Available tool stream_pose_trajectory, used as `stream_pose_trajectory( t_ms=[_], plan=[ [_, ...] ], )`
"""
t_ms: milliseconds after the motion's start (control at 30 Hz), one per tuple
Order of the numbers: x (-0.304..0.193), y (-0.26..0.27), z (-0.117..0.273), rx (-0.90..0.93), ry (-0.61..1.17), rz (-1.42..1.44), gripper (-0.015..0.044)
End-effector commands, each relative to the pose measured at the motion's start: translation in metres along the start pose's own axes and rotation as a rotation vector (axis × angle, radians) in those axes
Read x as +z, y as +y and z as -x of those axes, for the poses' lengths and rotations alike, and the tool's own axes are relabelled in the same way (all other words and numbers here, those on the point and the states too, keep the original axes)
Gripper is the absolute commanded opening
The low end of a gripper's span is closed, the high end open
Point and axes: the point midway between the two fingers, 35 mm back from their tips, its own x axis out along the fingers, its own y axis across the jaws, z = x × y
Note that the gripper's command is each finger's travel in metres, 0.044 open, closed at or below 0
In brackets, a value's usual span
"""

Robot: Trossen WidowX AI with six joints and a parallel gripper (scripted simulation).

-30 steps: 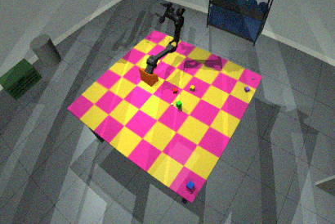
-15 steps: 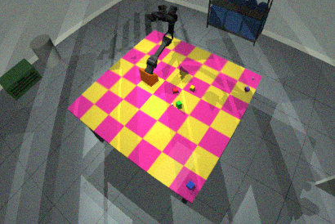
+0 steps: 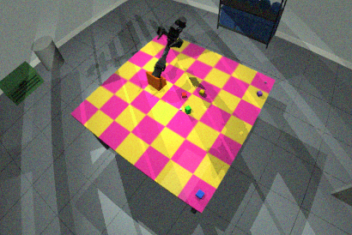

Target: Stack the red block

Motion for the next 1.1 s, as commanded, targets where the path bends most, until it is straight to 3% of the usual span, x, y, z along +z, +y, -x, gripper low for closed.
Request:
stream_pose_trajectory(
  t_ms=[0,333,567,800,1067],
  plan=[
    [-0.035,0.057,-0.030,0.199,0.137,0.243,0.0440],
    [-0.151,0.186,-0.043,0.799,0.366,0.845,0.0440],
    [-0.245,0.238,-0.011,1.264,0.463,1.166,0.0440],
    [-0.329,0.255,0.037,1.729,0.518,1.342,0.0440],
    [-0.336,0.255,0.043,1.773,0.522,1.351,0.0440]
  ],
)
